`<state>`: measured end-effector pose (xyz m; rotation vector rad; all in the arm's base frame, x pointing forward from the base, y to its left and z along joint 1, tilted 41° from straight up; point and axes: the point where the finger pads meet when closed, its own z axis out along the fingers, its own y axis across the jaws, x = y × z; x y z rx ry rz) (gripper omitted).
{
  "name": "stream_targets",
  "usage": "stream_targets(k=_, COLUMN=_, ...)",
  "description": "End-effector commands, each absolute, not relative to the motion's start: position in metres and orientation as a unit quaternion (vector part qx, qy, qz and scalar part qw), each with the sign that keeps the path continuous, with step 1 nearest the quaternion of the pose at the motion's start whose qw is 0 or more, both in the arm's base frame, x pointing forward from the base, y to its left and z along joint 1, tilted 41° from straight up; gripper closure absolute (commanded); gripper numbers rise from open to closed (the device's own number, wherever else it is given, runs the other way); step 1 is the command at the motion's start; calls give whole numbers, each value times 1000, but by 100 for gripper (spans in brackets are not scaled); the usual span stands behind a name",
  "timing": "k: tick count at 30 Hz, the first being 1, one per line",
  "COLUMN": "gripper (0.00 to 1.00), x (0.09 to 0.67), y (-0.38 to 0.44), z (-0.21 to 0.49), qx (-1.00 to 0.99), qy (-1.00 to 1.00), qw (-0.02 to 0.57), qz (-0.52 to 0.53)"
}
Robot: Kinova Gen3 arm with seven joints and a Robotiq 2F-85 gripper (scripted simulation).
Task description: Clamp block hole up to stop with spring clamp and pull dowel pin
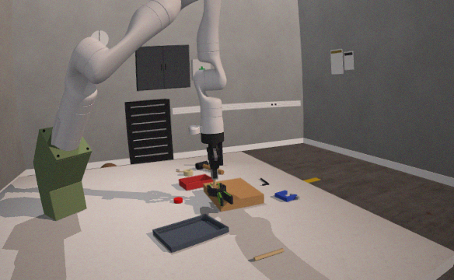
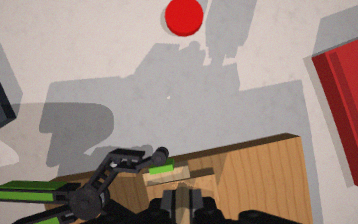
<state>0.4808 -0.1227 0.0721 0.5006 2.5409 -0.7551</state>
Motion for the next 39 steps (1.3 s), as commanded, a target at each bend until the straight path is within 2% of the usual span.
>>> stream_targets(k=1, gripper=90, x=481, y=-122, z=72, qx=202, qy=914, qw=229, qz=-267)
stream_targets(k=39, gripper=90, x=481, y=-122, z=73, qx=393, qy=849, qw=282, qz=-211)
